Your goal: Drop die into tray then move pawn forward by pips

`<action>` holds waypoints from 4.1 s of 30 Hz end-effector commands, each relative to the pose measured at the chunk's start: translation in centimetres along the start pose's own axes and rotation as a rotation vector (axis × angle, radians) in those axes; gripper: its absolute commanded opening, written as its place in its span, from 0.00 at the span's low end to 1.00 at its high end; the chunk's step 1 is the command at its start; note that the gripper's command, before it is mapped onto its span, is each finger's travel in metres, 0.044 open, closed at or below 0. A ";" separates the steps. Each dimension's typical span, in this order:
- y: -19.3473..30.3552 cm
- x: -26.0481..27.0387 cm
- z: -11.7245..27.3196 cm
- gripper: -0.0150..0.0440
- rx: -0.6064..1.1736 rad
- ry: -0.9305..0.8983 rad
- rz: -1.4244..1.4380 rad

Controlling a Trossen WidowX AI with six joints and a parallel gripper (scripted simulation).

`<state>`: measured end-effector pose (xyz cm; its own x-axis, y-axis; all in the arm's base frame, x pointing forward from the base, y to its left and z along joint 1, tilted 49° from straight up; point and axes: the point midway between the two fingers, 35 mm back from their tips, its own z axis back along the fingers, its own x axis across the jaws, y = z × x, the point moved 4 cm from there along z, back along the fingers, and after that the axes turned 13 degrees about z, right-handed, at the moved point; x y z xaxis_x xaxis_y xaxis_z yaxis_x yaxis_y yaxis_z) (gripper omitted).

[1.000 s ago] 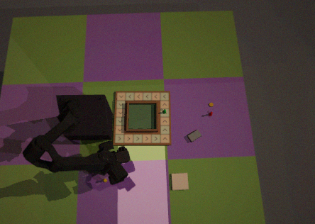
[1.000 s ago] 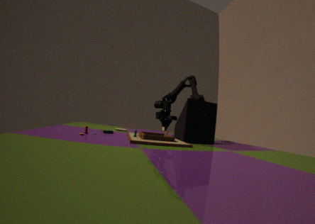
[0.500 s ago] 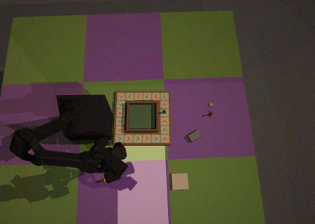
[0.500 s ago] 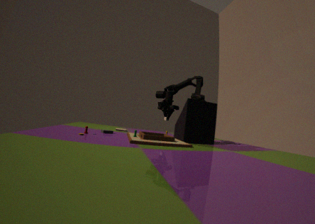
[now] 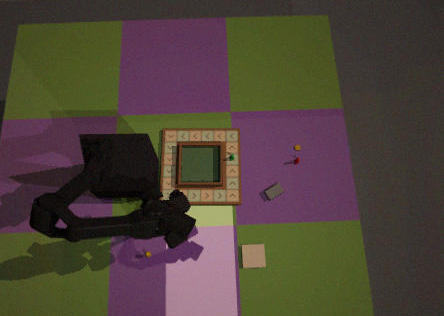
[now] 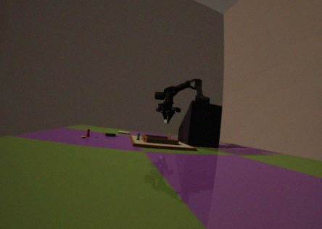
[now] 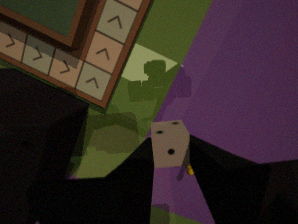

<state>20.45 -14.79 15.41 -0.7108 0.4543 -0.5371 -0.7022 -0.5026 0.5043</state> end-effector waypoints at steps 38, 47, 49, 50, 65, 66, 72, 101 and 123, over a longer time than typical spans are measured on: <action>-17.9 4.4 -2.9 0.25 -0.002 -0.011 0.785; -21.2 7.0 -3.5 0.25 0.015 -0.001 0.949; -21.9 7.6 -3.7 0.25 0.020 0.002 0.985; -22.2 8.0 -3.8 0.25 0.023 0.003 1.003; -22.2 8.5 -5.0 0.25 -0.186 -0.140 1.057; -22.1 8.5 -5.1 0.25 -0.217 -0.155 1.056; -21.6 8.3 -5.8 0.25 -0.418 -0.231 1.046; -19.2 4.9 -3.5 0.25 -0.818 -0.253 0.984; -19.2 4.9 -3.3 0.65 -0.813 -0.253 0.987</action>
<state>30.59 -5.57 0.72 -0.9600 -0.2800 0.0099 0.2801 -0.9599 0.0120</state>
